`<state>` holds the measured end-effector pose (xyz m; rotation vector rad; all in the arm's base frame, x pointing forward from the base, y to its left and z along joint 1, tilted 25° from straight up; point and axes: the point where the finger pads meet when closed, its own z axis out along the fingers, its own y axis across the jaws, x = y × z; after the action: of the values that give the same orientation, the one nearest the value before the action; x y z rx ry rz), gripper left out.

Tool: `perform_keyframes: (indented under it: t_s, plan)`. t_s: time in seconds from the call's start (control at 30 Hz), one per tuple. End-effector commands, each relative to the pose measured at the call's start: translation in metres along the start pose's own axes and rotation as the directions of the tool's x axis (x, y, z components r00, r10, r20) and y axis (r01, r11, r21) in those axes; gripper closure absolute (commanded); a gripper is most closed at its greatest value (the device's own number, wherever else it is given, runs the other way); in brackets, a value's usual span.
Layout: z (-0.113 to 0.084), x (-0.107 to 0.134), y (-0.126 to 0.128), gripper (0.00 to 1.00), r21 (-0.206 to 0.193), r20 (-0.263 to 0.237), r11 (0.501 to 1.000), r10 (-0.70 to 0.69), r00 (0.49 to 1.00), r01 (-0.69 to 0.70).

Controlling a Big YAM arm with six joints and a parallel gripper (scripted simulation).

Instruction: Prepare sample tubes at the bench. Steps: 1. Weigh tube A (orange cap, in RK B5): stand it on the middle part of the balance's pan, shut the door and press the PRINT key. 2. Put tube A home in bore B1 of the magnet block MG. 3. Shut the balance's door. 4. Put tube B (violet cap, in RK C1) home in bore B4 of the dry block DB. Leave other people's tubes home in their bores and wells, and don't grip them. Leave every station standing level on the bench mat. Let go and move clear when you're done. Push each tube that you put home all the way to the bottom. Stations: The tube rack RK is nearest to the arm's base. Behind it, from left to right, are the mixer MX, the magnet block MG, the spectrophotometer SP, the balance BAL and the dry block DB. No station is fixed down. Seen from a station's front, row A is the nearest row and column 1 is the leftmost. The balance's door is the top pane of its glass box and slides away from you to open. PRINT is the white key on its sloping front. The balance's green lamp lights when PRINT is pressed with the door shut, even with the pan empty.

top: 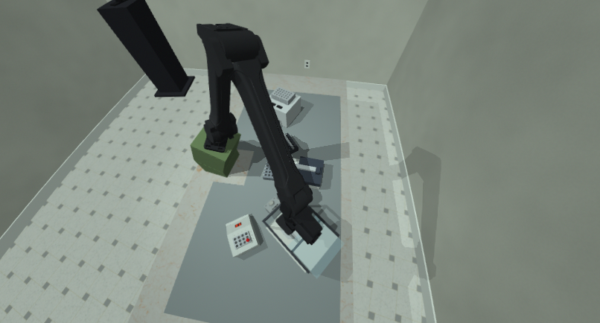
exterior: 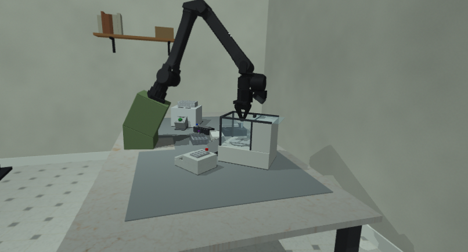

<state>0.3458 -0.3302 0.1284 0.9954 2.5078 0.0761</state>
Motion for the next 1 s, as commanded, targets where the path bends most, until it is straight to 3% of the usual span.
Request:
perform_keyframes:
  t_s: [0.0,0.23,0.33,0.5,0.8,0.9,0.97]
  plan:
    - [0.011,-0.005,0.005,0.91,-0.001,0.003,1.000,-0.004,1.000,0.004]
    - [0.024,-0.002,0.004,0.91,-0.001,-0.002,1.000,-0.003,1.000,0.003]
    - [0.018,-0.007,0.005,0.91,0.001,0.017,1.000,-0.010,1.000,0.010]
    - [0.035,0.001,0.004,0.91,-0.001,-0.008,1.000,-0.002,1.000,0.002]
    - [0.048,-0.004,0.005,0.91,-0.001,0.001,1.000,-0.004,1.000,0.004]
    - [0.044,-0.006,0.004,0.91,0.000,0.015,1.000,-0.009,1.000,0.009]
    - [0.054,-0.003,0.005,0.91,-0.001,0.000,1.000,-0.004,1.000,0.004]
